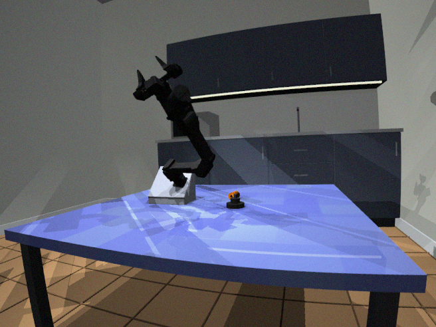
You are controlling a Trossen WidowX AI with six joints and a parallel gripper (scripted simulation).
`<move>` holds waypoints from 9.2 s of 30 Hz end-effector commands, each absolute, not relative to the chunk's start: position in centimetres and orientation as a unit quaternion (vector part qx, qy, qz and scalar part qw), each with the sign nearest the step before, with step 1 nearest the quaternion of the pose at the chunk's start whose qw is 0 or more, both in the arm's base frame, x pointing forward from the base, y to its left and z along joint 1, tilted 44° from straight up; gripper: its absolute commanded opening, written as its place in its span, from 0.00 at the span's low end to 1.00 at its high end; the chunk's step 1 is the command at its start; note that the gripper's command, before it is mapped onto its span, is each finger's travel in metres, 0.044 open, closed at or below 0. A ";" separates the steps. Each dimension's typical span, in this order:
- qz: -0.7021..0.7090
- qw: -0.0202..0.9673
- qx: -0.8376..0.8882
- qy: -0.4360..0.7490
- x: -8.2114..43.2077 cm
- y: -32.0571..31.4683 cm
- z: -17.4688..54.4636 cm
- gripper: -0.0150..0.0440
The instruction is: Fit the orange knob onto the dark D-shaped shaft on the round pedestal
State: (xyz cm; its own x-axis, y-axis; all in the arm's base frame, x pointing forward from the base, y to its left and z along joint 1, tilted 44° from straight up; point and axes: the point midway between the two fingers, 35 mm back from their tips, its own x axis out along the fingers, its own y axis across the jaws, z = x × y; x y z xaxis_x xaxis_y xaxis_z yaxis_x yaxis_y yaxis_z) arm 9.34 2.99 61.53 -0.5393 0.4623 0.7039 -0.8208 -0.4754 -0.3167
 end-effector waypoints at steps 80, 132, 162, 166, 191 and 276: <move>0.221 0.344 -0.663 0.627 25.7 11.4 -10.1 1.00; 0.221 0.345 -0.662 0.627 26.0 8.7 -12.8 0.56; 0.379 0.489 -0.586 0.524 25.5 7.7 -9.9 0.56; 0.399 0.506 -0.572 0.507 25.4 7.4 -9.5 0.56; 0.513 0.601 -0.474 0.388 24.9 5.3 -7.7 0.56; 0.221 0.342 -0.663 0.628 23.7 11.5 0.2 1.00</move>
State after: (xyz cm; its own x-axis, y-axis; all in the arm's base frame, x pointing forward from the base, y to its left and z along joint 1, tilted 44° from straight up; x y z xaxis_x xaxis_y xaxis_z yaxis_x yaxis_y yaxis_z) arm 23.28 11.50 -0.45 0.0816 -0.6371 -0.7664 -0.9893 0.0412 -0.1396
